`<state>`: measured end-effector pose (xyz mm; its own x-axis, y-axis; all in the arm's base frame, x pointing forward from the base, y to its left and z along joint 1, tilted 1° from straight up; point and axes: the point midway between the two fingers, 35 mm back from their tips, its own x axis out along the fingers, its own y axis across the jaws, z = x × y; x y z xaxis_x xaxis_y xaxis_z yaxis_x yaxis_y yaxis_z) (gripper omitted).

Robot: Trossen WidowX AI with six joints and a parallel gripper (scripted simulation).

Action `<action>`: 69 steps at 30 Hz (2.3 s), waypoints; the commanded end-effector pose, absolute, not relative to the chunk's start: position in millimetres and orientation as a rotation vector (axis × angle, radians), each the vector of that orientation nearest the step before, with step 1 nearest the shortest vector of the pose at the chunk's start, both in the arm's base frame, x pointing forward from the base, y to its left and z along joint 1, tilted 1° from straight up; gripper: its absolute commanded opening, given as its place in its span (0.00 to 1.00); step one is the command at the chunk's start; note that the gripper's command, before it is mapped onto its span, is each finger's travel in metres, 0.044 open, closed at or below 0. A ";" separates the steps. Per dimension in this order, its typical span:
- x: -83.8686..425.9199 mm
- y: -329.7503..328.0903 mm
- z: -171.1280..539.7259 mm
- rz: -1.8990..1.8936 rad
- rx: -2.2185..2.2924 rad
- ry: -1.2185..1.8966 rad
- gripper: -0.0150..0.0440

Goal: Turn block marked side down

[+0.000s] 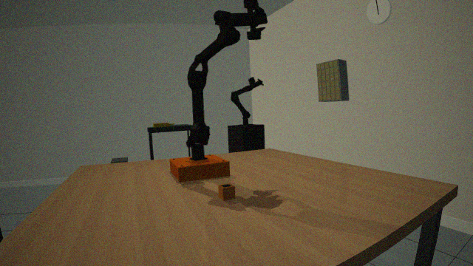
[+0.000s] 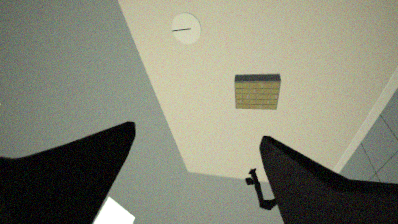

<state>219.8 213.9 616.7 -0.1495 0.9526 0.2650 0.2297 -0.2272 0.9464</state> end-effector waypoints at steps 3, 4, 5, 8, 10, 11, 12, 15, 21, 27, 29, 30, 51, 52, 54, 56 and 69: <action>240.3 212.9 613.1 1.409 1.513 1.311 1.00; 254.3 211.8 610.0 1.392 1.542 1.267 1.00; 268.4 210.4 606.3 1.372 1.568 1.222 1.00; 310.9 203.8 591.7 1.293 1.633 1.087 1.00; 338.9 197.5 578.9 1.224 1.664 0.998 1.00; 352.6 194.0 571.5 1.185 1.673 0.955 1.00; 366.2 190.1 563.4 1.144 1.679 0.914 1.00; 404.9 176.1 535.7 1.008 1.678 0.802 1.00; 469.5 138.5 465.7 0.696 1.588 0.647 1.00; 506.1 97.2 392.9 0.414 1.424 0.605 1.00; 513.7 81.7 366.2 0.321 1.352 0.612 1.00; 516.5 73.6 352.3 0.275 1.313 0.620 1.00; 409.0 -83.8 100.9 -0.187 0.217 1.428 1.00; 396.9 -87.7 94.6 -0.171 0.166 1.485 1.00; 386.2 -91.0 89.7 -0.153 0.121 1.536 1.00; 385.9 -91.1 89.6 -0.153 0.120 1.538 1.00; 386.7 -91.8 54.6 -0.153 0.120 1.538 1.00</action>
